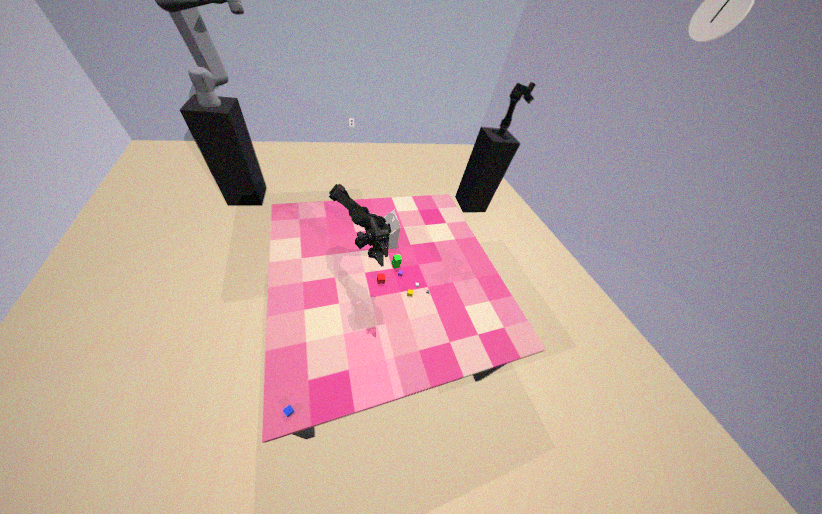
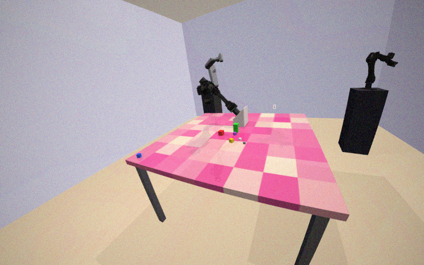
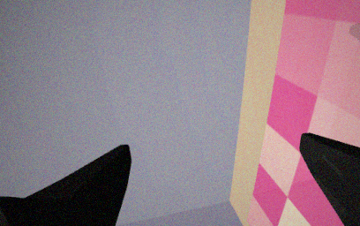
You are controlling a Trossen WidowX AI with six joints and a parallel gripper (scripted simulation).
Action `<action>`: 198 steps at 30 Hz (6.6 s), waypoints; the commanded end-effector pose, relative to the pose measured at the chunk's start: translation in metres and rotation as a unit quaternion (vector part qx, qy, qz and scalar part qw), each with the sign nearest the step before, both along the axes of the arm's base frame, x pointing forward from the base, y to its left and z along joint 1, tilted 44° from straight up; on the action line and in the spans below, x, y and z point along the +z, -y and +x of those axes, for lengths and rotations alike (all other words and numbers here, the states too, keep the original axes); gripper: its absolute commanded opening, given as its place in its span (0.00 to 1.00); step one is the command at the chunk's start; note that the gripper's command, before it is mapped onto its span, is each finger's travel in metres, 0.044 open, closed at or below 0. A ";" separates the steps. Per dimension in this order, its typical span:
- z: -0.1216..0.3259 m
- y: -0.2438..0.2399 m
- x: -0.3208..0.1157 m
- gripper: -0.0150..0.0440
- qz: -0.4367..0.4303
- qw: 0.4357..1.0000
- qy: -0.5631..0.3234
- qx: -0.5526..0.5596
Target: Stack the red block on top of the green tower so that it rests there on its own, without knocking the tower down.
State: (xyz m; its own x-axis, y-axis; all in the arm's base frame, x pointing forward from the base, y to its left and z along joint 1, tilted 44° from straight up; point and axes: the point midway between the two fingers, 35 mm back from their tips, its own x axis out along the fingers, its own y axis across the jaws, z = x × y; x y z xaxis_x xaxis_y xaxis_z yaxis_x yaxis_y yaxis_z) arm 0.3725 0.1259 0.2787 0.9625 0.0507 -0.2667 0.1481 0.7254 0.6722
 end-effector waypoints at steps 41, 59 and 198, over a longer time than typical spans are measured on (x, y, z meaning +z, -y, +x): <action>-0.092 0.174 -0.239 1.00 -0.519 0.624 -0.583 0.051; -0.089 0.189 -0.256 1.00 -0.518 0.624 -0.583 0.052; -0.192 0.081 -0.295 0.25 -0.517 0.624 -0.584 0.055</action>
State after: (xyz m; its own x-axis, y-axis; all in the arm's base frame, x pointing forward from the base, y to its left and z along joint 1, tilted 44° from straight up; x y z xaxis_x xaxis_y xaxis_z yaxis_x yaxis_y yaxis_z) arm 0.1803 0.0454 -0.0157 0.0823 -0.6781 -0.7303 0.0147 0.7336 -0.6795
